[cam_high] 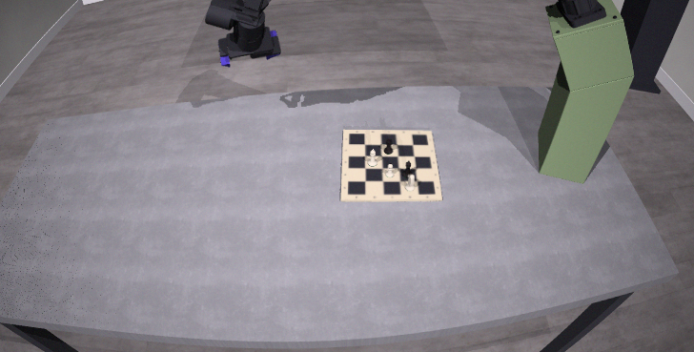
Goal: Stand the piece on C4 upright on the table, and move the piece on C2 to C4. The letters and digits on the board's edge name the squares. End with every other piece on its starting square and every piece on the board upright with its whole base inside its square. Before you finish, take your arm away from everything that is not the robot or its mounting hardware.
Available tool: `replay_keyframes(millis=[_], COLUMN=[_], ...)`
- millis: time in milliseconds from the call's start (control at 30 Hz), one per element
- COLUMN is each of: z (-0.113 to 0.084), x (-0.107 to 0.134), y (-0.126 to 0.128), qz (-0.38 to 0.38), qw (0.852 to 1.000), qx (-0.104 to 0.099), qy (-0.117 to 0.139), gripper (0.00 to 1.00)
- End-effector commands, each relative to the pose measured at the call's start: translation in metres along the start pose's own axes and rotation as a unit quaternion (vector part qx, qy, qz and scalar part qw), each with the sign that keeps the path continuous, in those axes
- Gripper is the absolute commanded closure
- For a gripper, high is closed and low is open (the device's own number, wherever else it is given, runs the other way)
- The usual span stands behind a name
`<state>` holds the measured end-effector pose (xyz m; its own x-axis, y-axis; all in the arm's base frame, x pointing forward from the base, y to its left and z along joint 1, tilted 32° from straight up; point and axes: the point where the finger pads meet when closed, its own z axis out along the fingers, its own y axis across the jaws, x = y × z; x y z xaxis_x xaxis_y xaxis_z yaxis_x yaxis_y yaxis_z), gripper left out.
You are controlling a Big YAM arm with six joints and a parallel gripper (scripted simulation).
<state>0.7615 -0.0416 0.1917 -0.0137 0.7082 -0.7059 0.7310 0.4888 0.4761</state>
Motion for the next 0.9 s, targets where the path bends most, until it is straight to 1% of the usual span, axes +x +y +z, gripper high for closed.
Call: replay_keyframes(millis=[0, 533, 567, 600, 633, 700, 767, 833, 867], z=[-0.005, -0.005, -0.012, -0.014, -0.026, -0.03, -0.036, -0.047, -0.047], x=[-0.006, -0.006, -0.018, -0.011, -0.013, -0.001, 0.022, 0.056, 0.056], y=[0.005, 0.005, 0.018, 0.012, 0.021, 0.016, 0.006, -0.011, -0.011], qz=[0.003, 0.003, 0.014, 0.015, 0.022, 0.035, 0.057, 0.089, 0.089], qw=[1.0, 1.0, 1.0, 1.0, 0.999, 0.999, 0.998, 0.994, 0.994], qx=[-0.005, -0.005, -0.017, -0.015, -0.028, -0.03, -0.031, -0.028, -0.028], qy=[-0.003, -0.003, -0.011, -0.006, -0.006, 0.005, 0.025, 0.055, 0.055], gripper=[0.0, 0.0, 0.0, 0.0, 0.0, 0.0, 0.0, 0.0, 0.0])
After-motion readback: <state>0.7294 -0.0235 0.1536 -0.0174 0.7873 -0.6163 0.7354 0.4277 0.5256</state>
